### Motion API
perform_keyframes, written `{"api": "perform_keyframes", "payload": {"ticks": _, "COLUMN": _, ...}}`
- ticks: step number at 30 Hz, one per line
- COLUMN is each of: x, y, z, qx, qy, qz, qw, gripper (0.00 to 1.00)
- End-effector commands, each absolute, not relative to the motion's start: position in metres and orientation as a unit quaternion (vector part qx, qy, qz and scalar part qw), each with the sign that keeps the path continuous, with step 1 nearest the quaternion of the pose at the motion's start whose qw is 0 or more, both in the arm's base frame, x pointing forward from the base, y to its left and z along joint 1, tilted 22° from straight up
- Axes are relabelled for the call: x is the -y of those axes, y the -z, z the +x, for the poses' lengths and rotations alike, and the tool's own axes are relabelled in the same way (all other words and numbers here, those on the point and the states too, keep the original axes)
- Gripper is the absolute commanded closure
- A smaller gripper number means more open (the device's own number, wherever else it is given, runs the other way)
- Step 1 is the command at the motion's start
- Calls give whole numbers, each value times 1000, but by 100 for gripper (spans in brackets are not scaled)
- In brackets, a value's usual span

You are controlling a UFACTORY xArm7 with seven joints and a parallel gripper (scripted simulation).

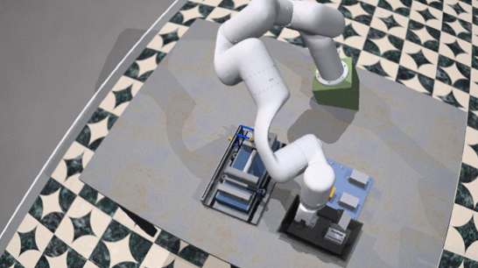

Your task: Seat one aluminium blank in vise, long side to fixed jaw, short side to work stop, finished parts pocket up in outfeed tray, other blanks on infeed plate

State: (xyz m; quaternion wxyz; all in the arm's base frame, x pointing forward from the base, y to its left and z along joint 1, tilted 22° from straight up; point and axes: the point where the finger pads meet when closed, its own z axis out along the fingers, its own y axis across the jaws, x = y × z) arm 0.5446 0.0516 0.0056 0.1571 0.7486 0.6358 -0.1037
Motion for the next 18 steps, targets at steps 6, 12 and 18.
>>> {"api": "perform_keyframes", "payload": {"ticks": 6, "x": -48, "y": 7, "z": 547, "qx": -636, "qy": 101, "qz": 748, "qw": 158, "gripper": 100}}
{"api": "perform_keyframes", "payload": {"ticks": 12, "x": -45, "y": 14, "z": 547, "qx": -636, "qy": 101, "qz": 748, "qw": 158, "gripper": 100}}
{"api": "perform_keyframes", "payload": {"ticks": 18, "x": -43, "y": 17, "z": 547, "qx": -636, "qy": 101, "qz": 748, "qw": 158, "gripper": 100}}
